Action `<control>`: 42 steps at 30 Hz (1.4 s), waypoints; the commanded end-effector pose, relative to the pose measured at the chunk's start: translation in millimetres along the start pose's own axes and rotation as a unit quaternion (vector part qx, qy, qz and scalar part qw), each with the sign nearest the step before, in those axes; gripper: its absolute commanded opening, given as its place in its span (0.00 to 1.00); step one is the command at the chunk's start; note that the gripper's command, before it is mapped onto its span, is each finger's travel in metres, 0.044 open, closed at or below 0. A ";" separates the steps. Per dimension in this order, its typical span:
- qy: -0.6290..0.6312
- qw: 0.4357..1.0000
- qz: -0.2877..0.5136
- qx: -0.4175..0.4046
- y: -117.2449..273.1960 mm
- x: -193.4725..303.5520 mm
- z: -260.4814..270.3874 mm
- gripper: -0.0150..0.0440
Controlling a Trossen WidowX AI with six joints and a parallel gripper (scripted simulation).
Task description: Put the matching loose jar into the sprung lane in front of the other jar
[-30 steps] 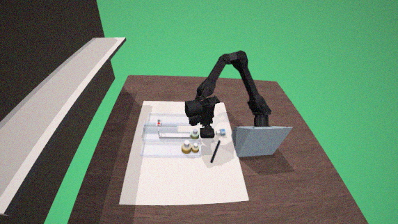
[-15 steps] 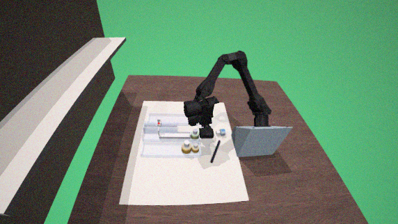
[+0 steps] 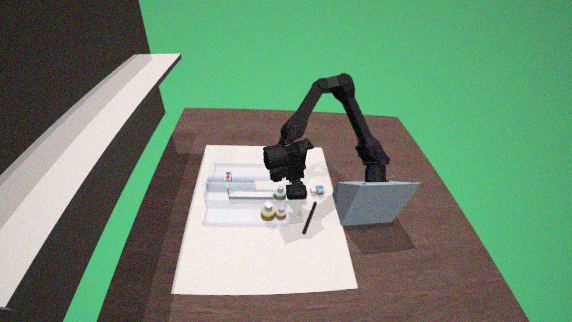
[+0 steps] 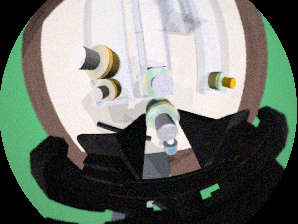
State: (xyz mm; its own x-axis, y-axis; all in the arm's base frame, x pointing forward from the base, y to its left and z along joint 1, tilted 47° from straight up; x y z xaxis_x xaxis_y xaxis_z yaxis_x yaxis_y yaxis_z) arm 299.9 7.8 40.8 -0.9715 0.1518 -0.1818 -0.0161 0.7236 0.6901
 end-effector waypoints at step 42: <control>-0.007 1.000 -0.009 -0.003 3.3 -21.4 2.7 0.25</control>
State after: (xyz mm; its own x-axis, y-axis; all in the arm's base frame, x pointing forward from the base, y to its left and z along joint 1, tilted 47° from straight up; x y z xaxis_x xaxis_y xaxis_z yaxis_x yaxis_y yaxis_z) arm 312.3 7.8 41.5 -0.9727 0.1518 -0.1756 -0.0119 0.7229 0.6909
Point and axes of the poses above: the point midway between the two fingers, 35 mm back from their tips, its own y axis back along the fingers, its own z axis across the jaws, x = y × z, the point moved 6 cm from there along y, back along the fingers, and after that the axes turned 13 degrees about -y, right-handed, at the moved point
